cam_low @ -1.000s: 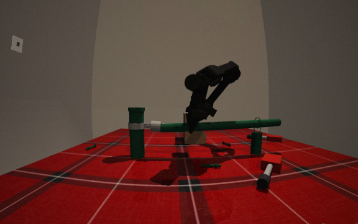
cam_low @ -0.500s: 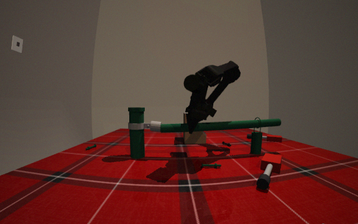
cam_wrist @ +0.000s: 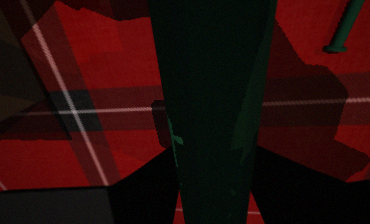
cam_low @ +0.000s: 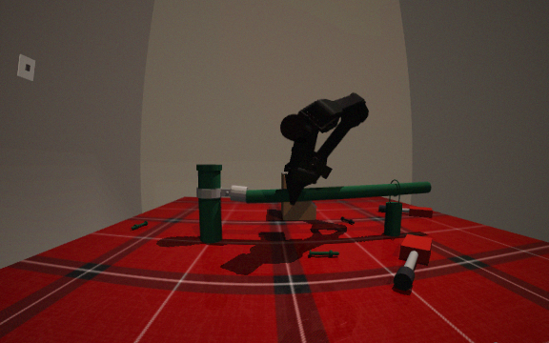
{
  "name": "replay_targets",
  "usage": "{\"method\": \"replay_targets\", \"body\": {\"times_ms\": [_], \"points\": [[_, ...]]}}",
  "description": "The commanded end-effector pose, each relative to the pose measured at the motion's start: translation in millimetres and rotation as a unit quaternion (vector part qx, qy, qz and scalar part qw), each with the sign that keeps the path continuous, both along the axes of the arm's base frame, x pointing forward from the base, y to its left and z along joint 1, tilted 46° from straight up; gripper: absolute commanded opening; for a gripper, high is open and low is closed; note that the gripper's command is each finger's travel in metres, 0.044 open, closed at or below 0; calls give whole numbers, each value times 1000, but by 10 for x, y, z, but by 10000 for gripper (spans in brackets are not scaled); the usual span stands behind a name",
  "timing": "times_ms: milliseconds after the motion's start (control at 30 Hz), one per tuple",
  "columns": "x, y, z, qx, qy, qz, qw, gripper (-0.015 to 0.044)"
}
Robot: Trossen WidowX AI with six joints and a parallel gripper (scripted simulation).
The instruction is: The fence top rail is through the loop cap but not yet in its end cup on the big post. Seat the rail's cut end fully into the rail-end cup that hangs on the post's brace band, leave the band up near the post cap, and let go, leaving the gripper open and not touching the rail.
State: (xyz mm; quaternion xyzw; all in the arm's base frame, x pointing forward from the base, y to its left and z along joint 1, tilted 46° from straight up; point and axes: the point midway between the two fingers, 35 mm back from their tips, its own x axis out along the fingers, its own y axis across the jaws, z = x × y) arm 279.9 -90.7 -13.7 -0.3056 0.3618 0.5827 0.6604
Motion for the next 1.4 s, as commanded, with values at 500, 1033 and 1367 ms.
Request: {"method": "replay_targets", "body": {"times_ms": [500,1033,1367], "points": [[53,-171,12,-14,-4,-6,1000,0],[33,-223,-5,-14,-4,-6,1000,0],[23,-253,-26,-14,-4,-6,1000,0]]}}
